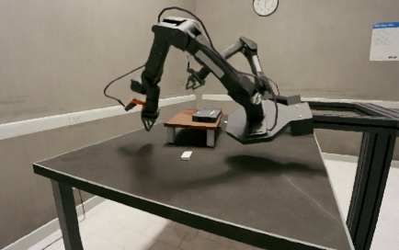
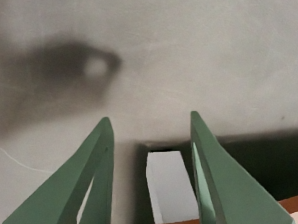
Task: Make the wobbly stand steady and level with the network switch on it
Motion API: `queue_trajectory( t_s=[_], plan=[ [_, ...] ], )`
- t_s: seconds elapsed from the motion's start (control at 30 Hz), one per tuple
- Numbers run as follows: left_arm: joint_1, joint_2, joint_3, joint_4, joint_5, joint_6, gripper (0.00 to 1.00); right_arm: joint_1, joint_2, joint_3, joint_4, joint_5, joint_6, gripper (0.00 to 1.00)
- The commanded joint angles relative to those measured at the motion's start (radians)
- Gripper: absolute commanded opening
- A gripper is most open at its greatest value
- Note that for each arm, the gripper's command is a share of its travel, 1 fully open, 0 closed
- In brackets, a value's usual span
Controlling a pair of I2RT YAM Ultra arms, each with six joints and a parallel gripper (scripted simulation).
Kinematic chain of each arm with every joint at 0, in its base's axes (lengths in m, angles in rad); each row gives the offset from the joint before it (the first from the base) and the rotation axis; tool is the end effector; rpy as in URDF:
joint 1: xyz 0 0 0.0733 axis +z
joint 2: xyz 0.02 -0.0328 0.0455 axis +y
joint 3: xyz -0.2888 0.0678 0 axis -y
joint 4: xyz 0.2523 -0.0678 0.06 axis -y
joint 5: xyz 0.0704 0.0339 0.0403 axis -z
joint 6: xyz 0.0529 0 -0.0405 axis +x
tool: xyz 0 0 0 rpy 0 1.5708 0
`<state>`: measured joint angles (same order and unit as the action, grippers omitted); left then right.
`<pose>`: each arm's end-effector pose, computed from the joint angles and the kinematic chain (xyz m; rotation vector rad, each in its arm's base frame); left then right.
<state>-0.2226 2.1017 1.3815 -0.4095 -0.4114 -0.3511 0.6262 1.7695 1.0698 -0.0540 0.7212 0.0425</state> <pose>0.4399 -0.0768 0.1390 -0.2866 2.5719 0.3534 0.3349 0.2005 0.2098 -0.2780 2.1260 -0.4532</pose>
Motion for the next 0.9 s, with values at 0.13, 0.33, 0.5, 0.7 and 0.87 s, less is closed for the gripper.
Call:
queue_trajectory(
  t_s=[0.13, 0.33, 0.5, 0.7, 0.87],
  plan=[
    [0.070, -0.182, -0.196, 0.014, -0.021, -0.407, 0.43, -0.147, -0.216, 0.023, 0.043, -0.224, -0.033, 1.00],
    [0.108, -0.261, -0.300, 0.022, -0.030, -0.578, 0.43, -0.226, -0.293, 0.004, 0.024, -0.320, -0.031, 1.00],
    [0.167, -0.368, -0.442, 0.027, -0.035, -0.806, 0.43, -0.337, -0.422, -0.010, 0.019, -0.455, -0.042, 1.00],
    [0.232, -0.501, -0.619, 0.015, -0.045, -1.074, 0.43, -0.473, -0.586, -0.009, 0.060, -0.612, -0.056, 1.00],
    [0.260, -0.573, -0.698, 0.042, -0.046, -1.228, 0.43, -0.541, -0.645, -0.050, 0.021, -0.697, -0.046, 1.00]
  ],
)
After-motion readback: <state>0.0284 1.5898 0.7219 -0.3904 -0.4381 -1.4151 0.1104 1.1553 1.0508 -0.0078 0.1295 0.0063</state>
